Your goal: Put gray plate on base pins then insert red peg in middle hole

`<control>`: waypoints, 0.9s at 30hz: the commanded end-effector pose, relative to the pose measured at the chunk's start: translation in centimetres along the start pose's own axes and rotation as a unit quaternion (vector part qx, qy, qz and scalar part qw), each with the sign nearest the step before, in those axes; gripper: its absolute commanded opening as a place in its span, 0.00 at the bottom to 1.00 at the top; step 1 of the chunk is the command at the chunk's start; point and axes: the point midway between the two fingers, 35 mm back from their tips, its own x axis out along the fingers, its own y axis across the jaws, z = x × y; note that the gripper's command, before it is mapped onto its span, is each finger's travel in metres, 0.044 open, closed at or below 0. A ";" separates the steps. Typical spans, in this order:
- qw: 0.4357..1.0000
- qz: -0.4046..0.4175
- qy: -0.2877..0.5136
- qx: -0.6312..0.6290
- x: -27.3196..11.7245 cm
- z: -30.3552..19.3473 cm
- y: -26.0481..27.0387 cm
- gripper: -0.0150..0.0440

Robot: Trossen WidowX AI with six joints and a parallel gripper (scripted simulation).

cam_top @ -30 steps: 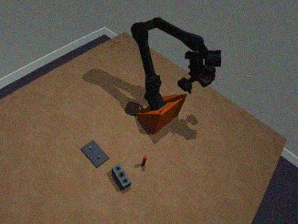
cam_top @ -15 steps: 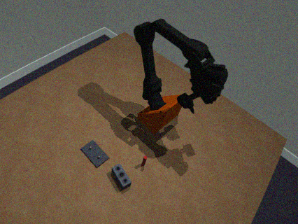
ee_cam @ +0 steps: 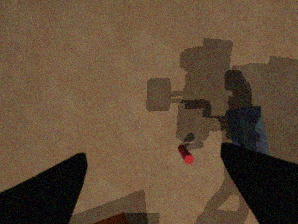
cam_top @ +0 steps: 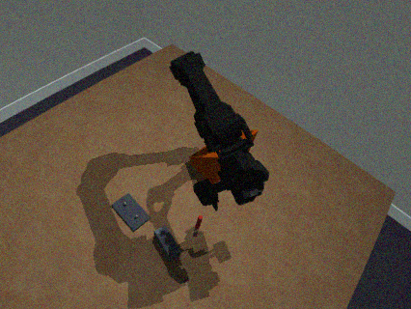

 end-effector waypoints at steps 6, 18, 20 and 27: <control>0.993 -0.032 0.102 -0.049 6.4 -2.2 -14.0 1.00; 0.986 -0.028 0.145 -0.072 9.4 -4.4 -17.7 1.00; 0.986 -0.028 0.145 -0.072 11.2 -5.0 -17.7 1.00; 0.986 -0.028 0.146 -0.072 12.6 -5.4 -17.6 1.00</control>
